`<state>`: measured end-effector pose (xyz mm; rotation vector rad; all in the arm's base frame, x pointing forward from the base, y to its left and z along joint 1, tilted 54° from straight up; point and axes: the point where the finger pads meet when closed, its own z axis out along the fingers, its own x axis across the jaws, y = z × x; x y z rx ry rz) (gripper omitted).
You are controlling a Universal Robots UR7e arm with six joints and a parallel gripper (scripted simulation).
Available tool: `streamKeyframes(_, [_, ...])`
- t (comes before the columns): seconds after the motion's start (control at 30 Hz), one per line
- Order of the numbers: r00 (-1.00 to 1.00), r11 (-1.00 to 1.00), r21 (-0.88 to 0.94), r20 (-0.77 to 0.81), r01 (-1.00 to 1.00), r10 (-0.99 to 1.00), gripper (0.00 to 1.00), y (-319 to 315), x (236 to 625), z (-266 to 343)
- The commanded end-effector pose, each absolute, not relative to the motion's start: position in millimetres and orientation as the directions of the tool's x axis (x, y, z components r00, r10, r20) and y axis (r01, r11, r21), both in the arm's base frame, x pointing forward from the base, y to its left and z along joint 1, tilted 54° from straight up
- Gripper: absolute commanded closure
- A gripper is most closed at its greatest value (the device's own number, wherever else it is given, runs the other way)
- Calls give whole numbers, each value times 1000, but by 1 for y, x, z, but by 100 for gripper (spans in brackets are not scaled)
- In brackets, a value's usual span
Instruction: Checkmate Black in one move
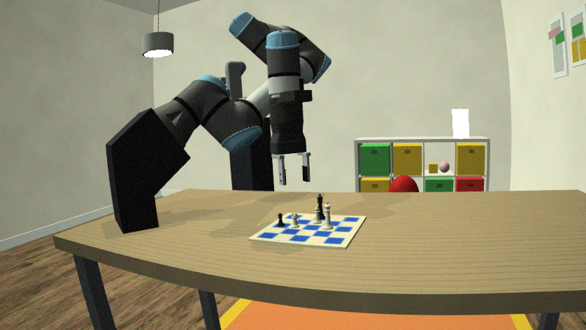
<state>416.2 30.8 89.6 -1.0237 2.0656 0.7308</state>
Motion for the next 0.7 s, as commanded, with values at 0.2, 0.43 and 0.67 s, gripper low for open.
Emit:
streamKeyframes(0.2, [-6,270,-210,-780,-940,-626,0,41,416,90])
streamKeyframes(0.43, [163,153,-347,-729,-925,-665,0,45,415,90])
streamKeyframes(0.67, [358,7,-495,-637,-869,-682,0,51,412,90])
